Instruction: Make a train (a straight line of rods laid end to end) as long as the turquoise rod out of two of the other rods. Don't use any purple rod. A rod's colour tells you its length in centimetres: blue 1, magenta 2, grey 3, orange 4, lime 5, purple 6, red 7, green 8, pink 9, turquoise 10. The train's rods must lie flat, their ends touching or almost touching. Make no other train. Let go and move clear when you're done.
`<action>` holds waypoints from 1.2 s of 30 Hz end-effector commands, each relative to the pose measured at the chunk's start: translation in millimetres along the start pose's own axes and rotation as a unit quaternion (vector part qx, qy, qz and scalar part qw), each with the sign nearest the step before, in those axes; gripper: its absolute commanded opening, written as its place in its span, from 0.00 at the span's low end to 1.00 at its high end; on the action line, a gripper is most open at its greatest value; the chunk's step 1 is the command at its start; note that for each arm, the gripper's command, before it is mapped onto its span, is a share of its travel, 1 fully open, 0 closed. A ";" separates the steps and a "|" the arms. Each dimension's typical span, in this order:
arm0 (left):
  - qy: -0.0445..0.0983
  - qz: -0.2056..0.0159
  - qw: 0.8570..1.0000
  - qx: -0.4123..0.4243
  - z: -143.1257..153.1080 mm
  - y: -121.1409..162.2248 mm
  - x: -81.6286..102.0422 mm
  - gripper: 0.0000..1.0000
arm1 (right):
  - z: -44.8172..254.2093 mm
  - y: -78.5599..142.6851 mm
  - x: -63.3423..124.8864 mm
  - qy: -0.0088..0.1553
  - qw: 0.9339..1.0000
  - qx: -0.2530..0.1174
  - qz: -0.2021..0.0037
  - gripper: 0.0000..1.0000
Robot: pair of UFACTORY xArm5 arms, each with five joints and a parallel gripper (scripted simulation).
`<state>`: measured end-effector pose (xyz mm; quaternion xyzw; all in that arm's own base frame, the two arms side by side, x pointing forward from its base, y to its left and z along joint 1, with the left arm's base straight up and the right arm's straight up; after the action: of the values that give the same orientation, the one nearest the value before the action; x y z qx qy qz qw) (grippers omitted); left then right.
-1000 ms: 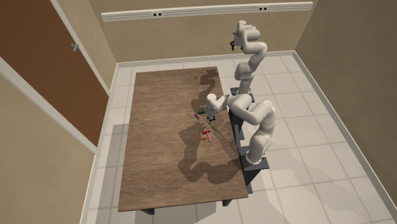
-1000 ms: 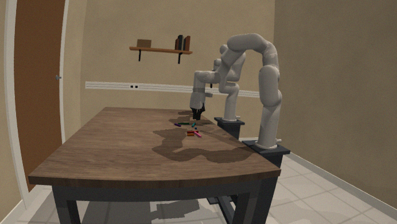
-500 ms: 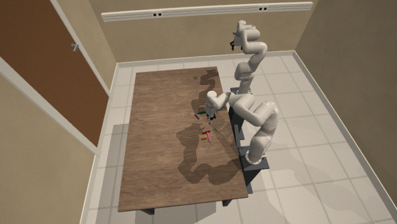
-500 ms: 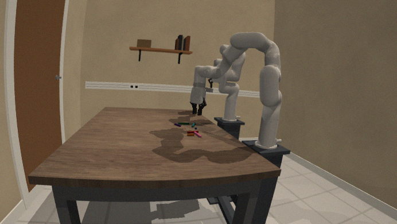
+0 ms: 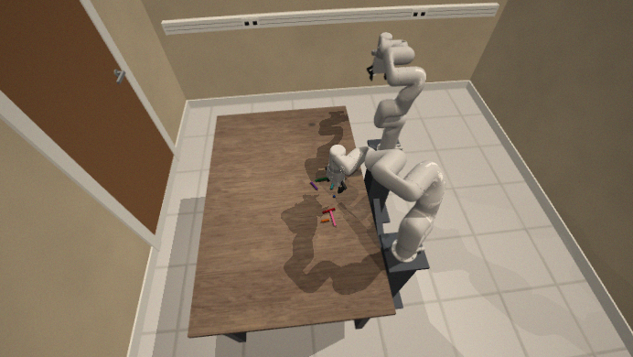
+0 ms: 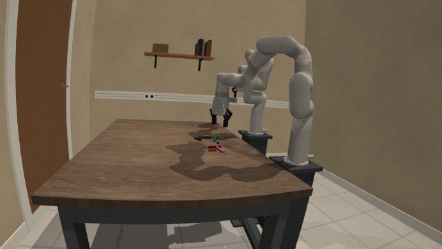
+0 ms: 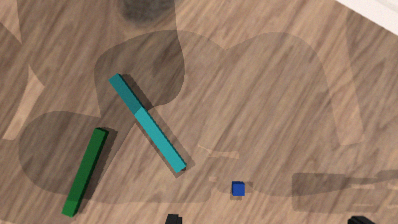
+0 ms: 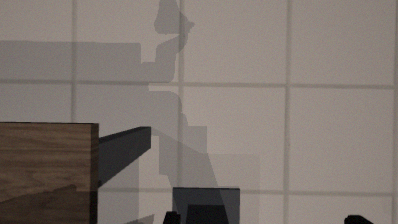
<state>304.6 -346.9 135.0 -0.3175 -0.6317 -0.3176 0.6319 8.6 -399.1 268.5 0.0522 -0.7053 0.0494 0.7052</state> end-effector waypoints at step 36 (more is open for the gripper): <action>-0.002 -0.001 0.900 -0.435 29.6 45.3 -10.6 1.00 | 0.1 -0.8 1.5 0.000 1.000 0.000 0.002 1.00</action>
<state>320.2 -302.2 124.4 -0.5318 -0.4651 -0.5316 0.4672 8.6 -399.1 268.5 0.0522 -0.7053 0.0494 0.7052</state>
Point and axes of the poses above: on each arm, the point where the finger pads meet when closed, its own x axis back along the fingers, its own z axis across the jaws, y = z × x, the point moved 2 cm from there along x, back along the fingers, and after that the axes turned 7 degrees about x, right-handed, at the moved point
